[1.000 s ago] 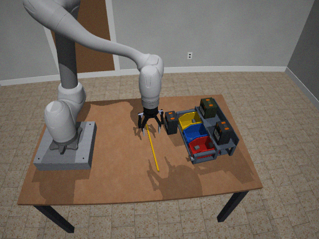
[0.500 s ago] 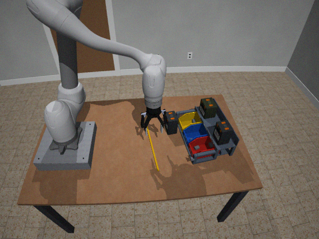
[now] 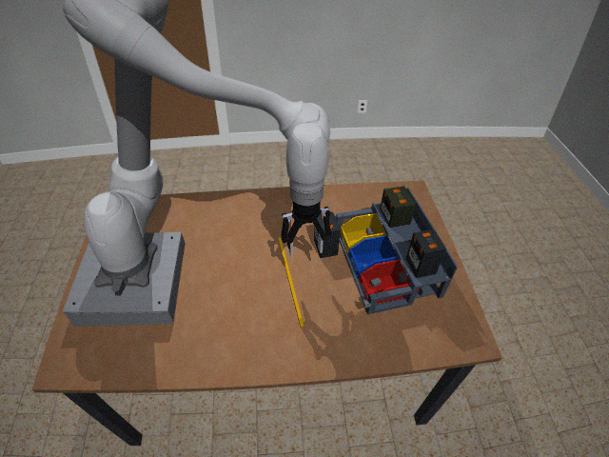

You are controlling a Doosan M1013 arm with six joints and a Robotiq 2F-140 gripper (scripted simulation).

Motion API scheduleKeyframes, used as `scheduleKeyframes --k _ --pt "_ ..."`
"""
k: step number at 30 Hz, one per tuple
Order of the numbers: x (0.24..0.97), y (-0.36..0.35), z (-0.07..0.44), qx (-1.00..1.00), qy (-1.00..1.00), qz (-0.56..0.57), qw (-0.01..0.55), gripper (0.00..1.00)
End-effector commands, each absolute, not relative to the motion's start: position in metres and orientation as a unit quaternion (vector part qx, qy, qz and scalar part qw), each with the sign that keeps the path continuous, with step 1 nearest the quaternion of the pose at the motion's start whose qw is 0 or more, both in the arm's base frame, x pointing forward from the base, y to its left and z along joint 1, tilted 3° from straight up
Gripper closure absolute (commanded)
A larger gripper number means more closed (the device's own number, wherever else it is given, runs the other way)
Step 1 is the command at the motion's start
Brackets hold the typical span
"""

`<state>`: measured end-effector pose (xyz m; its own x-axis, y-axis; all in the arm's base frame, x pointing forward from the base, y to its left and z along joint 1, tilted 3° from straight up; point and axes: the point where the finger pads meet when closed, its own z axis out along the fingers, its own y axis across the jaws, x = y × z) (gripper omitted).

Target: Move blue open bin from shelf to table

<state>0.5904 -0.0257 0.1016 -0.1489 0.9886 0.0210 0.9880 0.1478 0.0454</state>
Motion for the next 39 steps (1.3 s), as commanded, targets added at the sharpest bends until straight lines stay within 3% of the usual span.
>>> scheduleKeyframes --k 1,15,20,32,39 --pt "0.617 -0.022 0.103 0.653 0.757 0.025 0.007 0.43" --pt "0.637 -0.019 0.104 0.653 0.757 0.025 0.007 0.43" --pt "0.686 -0.012 0.106 0.653 0.757 0.025 0.007 0.43" --pt "0.686 -0.012 0.106 0.653 0.757 0.025 0.007 0.43" --pt "0.741 -0.004 0.108 0.653 0.757 0.025 0.007 0.43"
